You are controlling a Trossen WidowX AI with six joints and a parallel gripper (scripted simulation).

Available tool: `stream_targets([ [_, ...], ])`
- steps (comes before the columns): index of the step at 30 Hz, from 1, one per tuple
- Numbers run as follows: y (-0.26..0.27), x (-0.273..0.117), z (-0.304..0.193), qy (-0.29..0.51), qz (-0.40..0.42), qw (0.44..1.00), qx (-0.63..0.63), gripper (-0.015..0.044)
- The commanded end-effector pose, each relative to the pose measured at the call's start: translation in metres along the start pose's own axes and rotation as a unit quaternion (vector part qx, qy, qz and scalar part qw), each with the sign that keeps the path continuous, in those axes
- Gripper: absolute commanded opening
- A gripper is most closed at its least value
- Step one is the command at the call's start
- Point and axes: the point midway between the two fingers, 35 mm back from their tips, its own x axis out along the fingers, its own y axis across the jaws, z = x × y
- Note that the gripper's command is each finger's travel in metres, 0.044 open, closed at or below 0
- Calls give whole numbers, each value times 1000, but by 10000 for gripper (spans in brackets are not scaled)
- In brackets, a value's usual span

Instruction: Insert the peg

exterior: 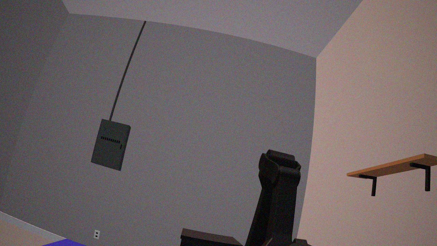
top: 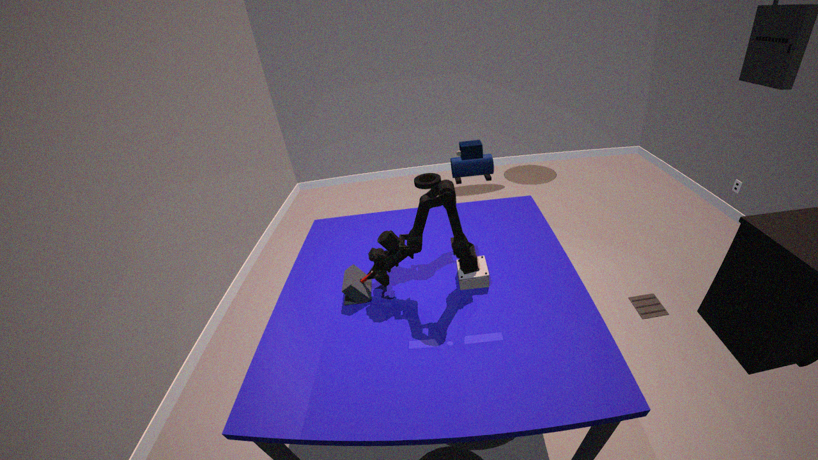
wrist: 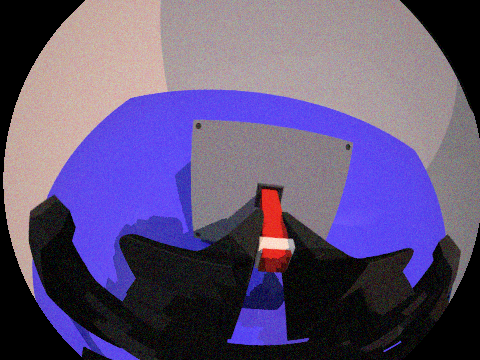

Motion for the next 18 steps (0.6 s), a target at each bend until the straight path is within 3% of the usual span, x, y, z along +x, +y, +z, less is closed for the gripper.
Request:
stream_targets([
  [1,-1,4,0,0,-1,1000,1,0],
  [18,-1,13,0,0,-1,1000,1,0],
])
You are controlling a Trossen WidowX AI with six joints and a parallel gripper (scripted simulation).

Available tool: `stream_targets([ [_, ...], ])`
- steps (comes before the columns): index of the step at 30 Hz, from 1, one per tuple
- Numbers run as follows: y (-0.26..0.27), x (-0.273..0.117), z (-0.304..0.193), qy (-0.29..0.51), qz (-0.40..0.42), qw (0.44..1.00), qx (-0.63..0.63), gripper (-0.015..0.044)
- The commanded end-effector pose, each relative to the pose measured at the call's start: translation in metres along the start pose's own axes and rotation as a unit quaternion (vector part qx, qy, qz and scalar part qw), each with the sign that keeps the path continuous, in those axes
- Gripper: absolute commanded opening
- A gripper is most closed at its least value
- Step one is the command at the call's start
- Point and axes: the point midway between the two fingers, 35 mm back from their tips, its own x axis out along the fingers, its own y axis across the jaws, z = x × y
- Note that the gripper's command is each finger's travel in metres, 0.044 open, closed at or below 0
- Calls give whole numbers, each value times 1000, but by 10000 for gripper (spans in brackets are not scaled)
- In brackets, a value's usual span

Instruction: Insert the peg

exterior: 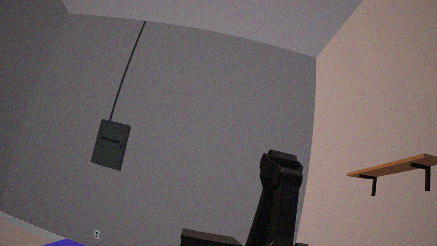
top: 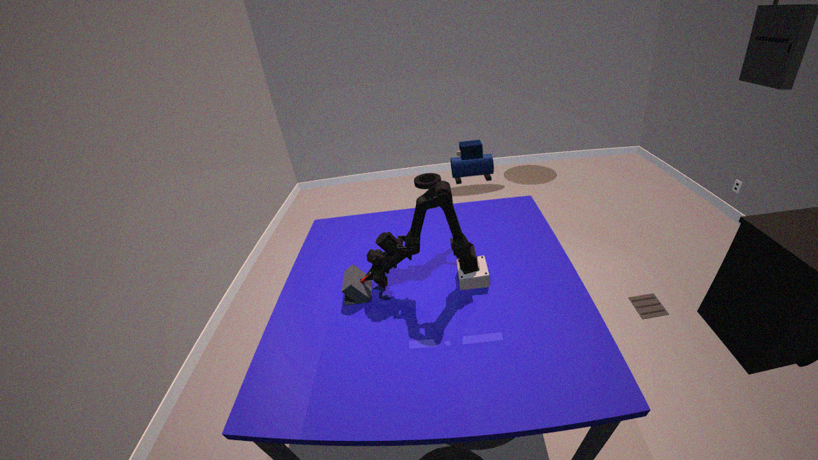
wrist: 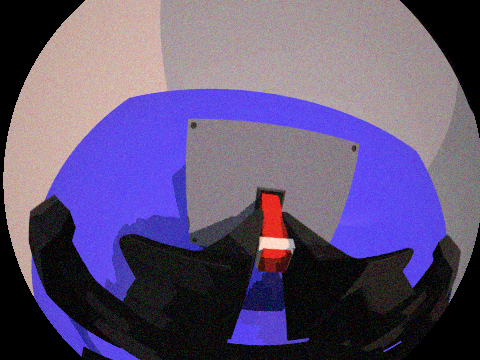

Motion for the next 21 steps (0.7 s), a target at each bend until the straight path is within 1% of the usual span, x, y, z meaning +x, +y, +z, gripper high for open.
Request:
stream_targets([
  [1,-1,3,0,0,-2,1000,1,0],
  [20,0,5,1,0,0,1000,0,0],
  [21,0,5,1,0,0,1000,0,26],
])
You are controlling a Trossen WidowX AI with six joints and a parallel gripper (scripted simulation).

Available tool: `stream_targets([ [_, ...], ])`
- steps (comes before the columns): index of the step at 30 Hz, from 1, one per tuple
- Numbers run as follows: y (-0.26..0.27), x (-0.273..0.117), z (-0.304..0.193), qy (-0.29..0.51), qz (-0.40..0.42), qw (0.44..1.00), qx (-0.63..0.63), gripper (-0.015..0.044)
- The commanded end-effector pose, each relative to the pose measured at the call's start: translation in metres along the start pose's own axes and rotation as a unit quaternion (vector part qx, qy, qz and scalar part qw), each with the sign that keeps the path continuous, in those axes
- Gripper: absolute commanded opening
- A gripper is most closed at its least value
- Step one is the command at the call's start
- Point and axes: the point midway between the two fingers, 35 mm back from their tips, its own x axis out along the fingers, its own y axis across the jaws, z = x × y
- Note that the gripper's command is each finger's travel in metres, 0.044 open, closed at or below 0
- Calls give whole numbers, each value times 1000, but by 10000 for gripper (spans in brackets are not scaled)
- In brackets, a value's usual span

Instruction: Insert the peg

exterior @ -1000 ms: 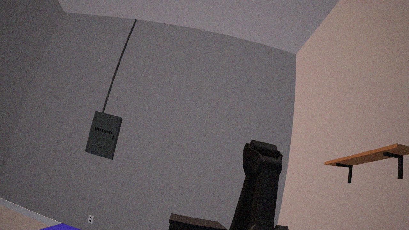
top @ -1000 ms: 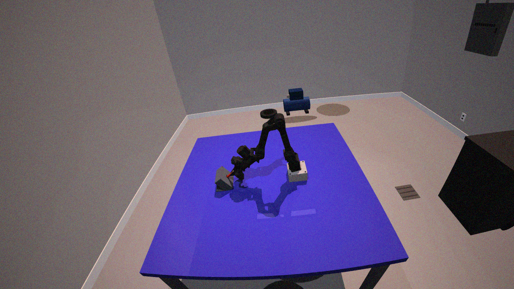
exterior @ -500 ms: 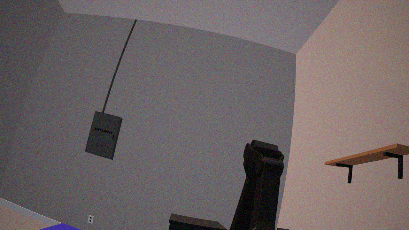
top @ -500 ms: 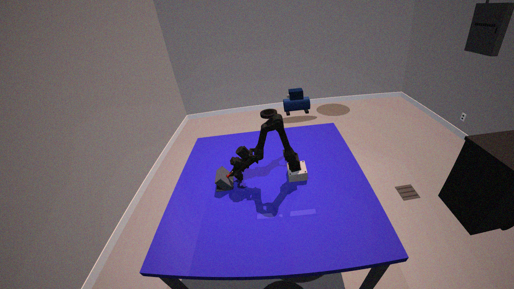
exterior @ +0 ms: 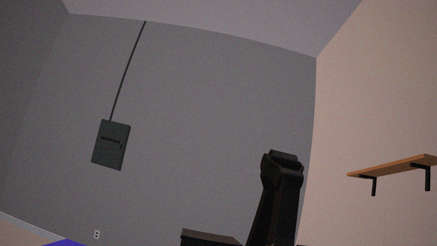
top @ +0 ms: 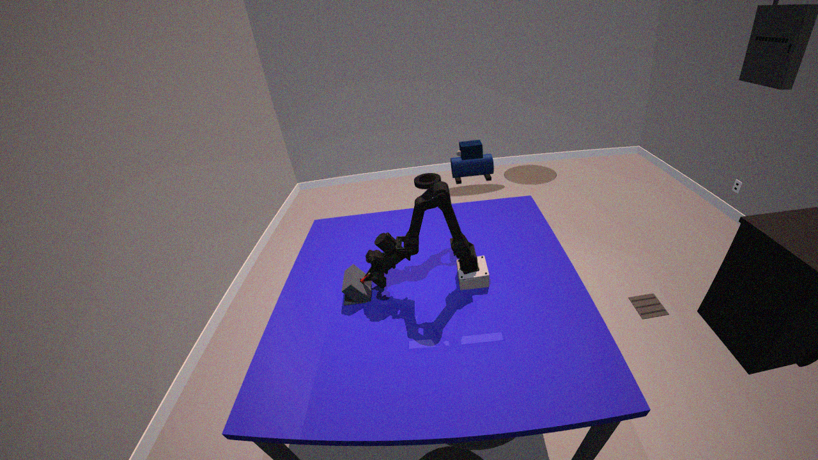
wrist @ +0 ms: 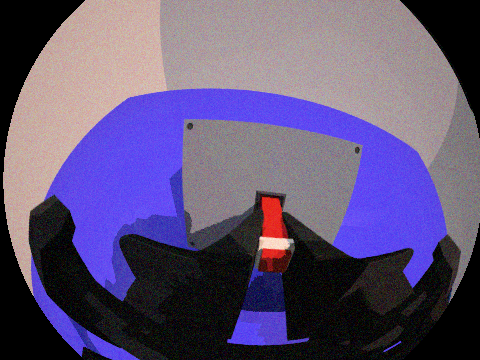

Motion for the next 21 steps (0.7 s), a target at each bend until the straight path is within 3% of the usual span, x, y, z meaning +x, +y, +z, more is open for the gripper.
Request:
stream_targets([
  [1,0,0,0,0,0,1000,0,53],
  [16,0,-3,1,0,0,1000,0,440],
  [21,0,-7,2,0,0,1000,0,440],
])
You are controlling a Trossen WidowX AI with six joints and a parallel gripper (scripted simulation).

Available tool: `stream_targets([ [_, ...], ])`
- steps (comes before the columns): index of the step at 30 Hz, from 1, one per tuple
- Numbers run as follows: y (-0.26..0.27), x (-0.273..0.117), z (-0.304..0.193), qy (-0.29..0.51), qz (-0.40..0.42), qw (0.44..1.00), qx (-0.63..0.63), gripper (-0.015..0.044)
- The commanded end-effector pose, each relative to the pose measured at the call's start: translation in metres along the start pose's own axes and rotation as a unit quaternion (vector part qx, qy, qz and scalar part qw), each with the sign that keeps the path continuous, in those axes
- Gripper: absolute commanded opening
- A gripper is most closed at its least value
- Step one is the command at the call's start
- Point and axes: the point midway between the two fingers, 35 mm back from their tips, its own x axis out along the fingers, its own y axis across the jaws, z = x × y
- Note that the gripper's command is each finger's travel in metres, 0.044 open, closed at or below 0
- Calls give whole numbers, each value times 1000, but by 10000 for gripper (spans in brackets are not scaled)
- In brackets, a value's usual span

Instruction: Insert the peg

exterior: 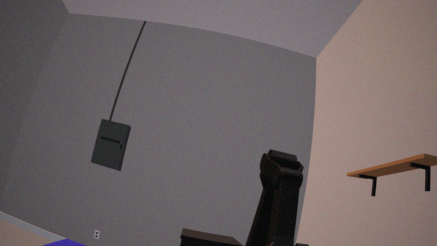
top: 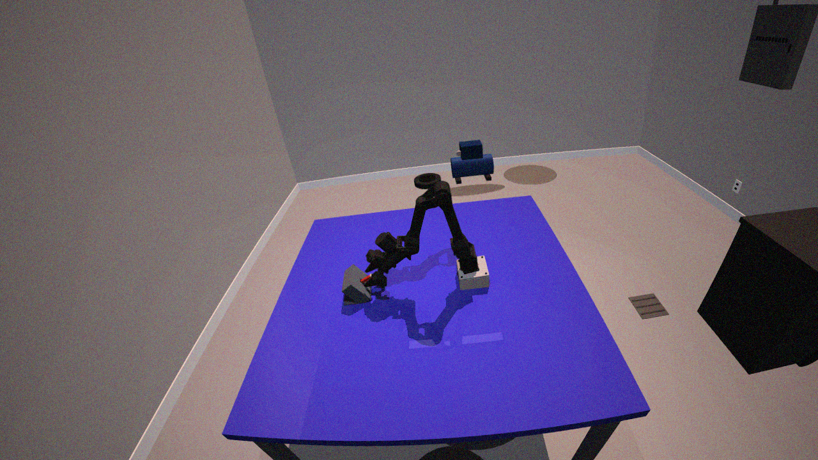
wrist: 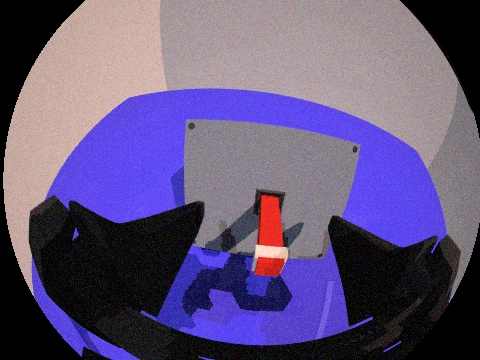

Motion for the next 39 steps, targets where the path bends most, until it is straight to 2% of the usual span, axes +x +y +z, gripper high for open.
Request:
stream_targets([
  [1,0,-5,2,-1,0,1000,0,440],
  [39,-1,-38,8,-1,-2,1000,1,440],
])
